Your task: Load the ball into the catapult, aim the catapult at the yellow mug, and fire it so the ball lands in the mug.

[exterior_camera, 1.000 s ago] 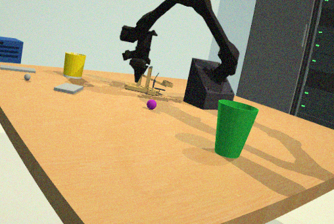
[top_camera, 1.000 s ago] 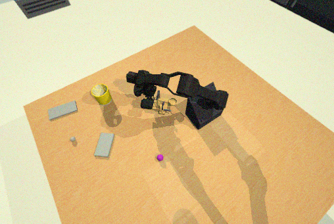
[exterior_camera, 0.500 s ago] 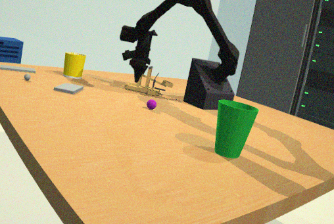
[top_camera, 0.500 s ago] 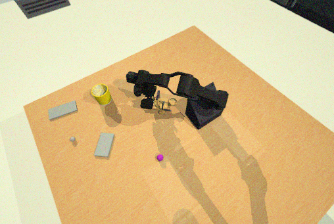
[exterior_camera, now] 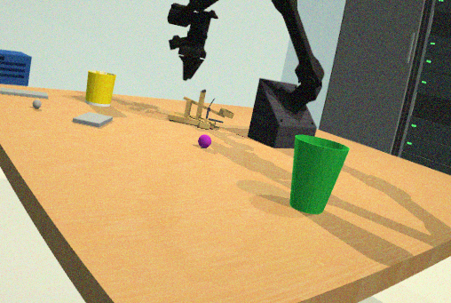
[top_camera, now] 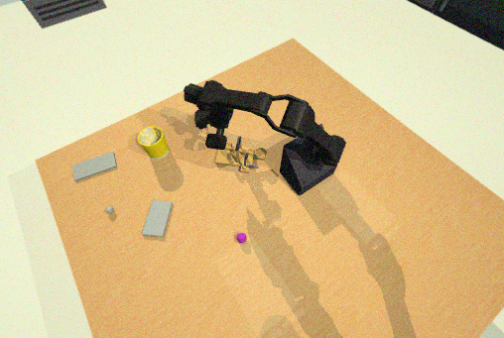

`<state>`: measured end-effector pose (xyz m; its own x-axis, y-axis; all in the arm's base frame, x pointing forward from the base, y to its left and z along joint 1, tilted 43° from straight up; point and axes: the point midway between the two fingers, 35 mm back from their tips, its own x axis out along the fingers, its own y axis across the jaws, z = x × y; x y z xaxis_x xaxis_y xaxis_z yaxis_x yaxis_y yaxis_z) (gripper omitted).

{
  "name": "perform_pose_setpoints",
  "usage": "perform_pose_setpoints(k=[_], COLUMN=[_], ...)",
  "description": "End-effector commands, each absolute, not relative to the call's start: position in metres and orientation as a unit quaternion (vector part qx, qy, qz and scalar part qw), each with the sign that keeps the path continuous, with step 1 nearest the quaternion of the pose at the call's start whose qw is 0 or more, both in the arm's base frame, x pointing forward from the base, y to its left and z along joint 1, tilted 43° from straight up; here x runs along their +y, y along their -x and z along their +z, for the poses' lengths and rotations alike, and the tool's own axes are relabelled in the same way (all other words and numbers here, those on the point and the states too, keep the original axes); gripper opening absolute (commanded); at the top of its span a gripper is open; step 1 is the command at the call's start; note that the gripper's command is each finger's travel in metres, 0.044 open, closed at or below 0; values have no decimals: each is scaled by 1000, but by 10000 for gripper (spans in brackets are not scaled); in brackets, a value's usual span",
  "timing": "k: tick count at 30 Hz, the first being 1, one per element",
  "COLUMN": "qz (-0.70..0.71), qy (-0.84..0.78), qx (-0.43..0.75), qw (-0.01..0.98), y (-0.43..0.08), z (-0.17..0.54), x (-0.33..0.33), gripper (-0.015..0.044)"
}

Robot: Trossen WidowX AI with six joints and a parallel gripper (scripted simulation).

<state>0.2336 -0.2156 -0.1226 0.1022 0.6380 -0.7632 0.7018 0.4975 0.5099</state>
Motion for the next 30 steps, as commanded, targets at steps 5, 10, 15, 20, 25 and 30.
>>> perform_pose_setpoints(k=[5,10,15,20,25,30], qz=[-27,-29,-14,19,64,120], qy=[-501,-499,-480,-428,-383,-341], qx=[673,670,676,680,673,662], qw=[544,548,559,596,629,657], y=[-233,-228,-251,-291,-328,-357], z=[-109,-77,-88,-69,-44,-16], x=[-227,-255,-224,-184,-134,-75], gripper=[440,440,309,300,300,300])
